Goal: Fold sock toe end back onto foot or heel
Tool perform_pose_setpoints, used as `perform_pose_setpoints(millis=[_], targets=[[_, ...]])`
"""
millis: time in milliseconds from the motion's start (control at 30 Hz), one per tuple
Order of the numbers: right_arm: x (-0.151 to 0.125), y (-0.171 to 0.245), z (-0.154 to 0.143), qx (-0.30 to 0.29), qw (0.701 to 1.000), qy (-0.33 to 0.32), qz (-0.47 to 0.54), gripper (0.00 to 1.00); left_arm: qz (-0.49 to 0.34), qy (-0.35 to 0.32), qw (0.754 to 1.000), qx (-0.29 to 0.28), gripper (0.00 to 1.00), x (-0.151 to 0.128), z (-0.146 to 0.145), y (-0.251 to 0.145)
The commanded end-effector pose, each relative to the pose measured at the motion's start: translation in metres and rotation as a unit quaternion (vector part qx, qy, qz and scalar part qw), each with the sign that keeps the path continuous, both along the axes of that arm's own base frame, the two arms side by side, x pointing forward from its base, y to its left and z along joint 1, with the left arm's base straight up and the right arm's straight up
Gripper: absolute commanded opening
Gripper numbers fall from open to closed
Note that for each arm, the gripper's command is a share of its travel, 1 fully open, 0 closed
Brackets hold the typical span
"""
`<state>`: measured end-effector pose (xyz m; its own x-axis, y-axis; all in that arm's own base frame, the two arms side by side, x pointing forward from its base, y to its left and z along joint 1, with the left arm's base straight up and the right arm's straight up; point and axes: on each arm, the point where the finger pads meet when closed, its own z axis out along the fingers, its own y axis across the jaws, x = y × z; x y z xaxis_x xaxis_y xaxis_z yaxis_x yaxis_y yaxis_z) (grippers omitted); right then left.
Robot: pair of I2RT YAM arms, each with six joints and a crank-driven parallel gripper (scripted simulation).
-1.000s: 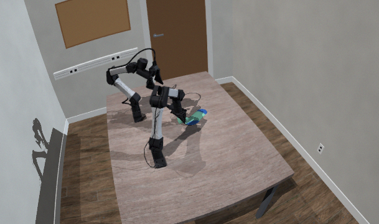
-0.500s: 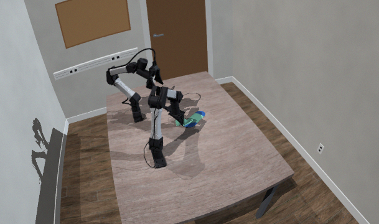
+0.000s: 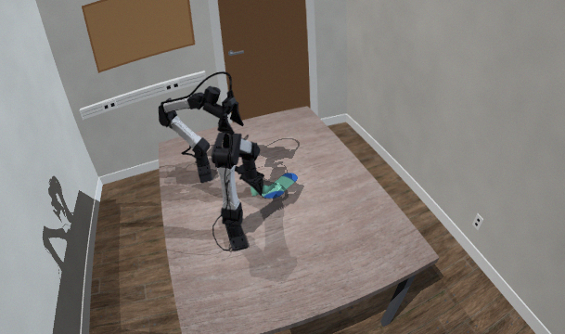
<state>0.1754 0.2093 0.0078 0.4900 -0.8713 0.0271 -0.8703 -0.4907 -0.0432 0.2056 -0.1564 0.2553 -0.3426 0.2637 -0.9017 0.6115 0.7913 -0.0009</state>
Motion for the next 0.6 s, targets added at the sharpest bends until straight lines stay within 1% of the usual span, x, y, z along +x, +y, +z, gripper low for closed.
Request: perform_pose_setpoints(millis=[0, 67, 167, 300, 567], targets=[[-0.023, -0.004, 0.003, 0.021, 1.000, 0.004, -0.012, 0.00, -0.004, 0.002, 1.000, 0.003, 1.00, -0.001, -0.002, -0.001], [-0.032, -0.009, 0.004, 0.020, 1.000, 0.004, -0.012, 0.00, -0.004, 0.002, 1.000, 0.003, 1.00, -0.001, -0.002, -0.001], [-0.036, -0.010, 0.006, 0.025, 1.000, -0.001, -0.011, 0.00, -0.004, 0.002, 1.000, 0.003, 1.00, -0.001, -0.002, -0.001], [-0.059, -0.025, 0.007, 0.017, 1.000, 0.009, -0.012, 0.00, -0.004, 0.002, 1.000, 0.003, 1.00, -0.001, -0.002, -0.001], [-0.086, -0.042, 0.011, 0.017, 1.000, -0.004, -0.011, 0.00, -0.004, 0.002, 1.000, 0.003, 1.00, -0.001, -0.002, -0.001]])
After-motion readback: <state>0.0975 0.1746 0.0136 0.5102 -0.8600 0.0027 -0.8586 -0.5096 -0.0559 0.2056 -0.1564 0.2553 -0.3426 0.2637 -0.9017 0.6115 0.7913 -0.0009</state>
